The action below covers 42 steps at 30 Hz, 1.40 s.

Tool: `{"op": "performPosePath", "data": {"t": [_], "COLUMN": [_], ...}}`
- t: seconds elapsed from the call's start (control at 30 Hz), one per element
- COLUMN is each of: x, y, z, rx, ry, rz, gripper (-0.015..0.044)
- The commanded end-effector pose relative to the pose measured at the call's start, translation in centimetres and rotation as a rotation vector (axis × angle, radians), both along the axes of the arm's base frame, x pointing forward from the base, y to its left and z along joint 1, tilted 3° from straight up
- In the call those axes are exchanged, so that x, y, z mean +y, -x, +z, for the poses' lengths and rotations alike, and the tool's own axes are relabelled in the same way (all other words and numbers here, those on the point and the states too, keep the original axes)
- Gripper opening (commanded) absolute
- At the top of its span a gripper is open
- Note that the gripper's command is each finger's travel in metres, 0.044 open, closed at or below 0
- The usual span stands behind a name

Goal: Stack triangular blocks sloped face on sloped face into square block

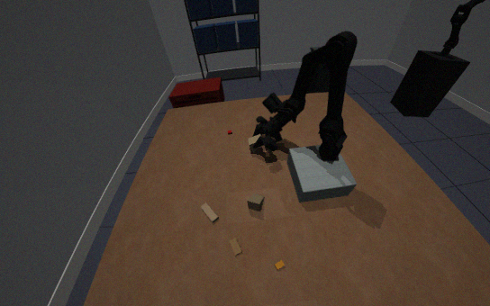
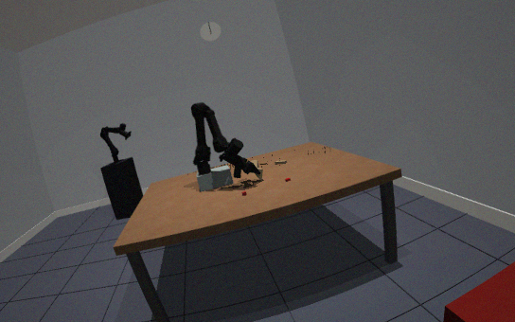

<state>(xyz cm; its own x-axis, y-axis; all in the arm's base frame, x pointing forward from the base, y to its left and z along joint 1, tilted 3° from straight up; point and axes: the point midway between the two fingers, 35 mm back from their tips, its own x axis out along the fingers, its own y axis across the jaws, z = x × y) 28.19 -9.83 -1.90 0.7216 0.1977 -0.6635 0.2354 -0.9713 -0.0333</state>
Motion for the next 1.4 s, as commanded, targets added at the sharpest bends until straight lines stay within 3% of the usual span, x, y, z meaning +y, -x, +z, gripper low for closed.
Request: {"op": "performPosePath", "data": {"t": [0.0,0.23,0.53,0.87,1.13,1.2,1.37], "x": [-0.1,-0.1,-0.1,-0.5,-0.6,-1.0,-2.0], "y": [-0.1,-0.1,-0.1,0.0,0.0,0.6,6.7], "z": [0.2,0.2,0.3,10.1,10.1,9.2,6.8], "rx": [-0.002,-0.002,-0.002,-0.005,-0.006,0.046,0.396], "ry": [0.005,0.005,0.005,0.005,0.006,0.024,0.099], "rz": [-0.003,-0.003,-0.003,0.001,0.0,-0.011,0.01], "gripper": [0.0263,0.044,0.044,0.044,0.044,0.044,0.044]}}
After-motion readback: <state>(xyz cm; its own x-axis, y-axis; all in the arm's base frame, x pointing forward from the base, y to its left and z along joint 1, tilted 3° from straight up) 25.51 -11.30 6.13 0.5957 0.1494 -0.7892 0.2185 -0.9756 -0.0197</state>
